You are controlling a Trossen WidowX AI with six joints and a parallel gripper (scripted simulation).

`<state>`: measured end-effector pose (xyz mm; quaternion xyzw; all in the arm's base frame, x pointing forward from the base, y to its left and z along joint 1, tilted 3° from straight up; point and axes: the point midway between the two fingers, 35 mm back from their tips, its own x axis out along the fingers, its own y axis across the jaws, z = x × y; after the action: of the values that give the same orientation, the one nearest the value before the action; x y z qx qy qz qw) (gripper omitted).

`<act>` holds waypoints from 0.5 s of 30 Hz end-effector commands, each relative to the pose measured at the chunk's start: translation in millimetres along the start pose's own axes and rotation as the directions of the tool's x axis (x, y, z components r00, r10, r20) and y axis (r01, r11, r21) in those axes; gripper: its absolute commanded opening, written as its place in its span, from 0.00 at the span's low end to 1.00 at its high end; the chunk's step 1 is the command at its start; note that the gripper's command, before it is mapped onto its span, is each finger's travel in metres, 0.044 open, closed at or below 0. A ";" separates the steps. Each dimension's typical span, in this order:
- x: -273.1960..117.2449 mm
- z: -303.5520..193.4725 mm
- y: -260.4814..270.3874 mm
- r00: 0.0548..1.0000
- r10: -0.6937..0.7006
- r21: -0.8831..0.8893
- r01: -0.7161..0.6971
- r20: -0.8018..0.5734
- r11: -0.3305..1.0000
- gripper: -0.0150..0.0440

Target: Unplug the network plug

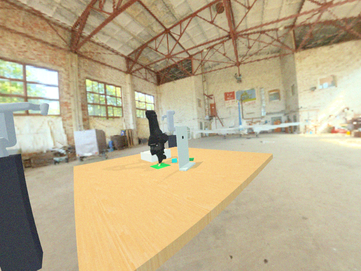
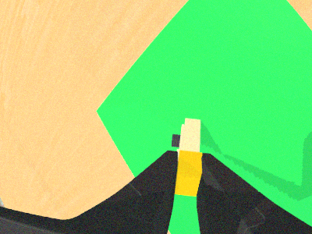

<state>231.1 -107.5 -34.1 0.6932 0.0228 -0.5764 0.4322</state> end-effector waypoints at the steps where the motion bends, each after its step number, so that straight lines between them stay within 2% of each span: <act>1: -0.2 0.0 0.1 1.000 0.000 0.000 0.000 0.000 1.000 0.25; 5: -0.2 0.0 0.1 1.000 0.000 0.000 0.000 0.000 1.000 0.25; 11: -0.2 0.0 0.1 1.000 0.000 0.000 0.000 0.000 1.000 0.52; 15: -0.2 0.0 0.1 1.000 0.000 0.000 0.000 0.000 1.000 0.52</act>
<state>231.2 -107.5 -34.0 0.6933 0.0227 -0.5762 0.4323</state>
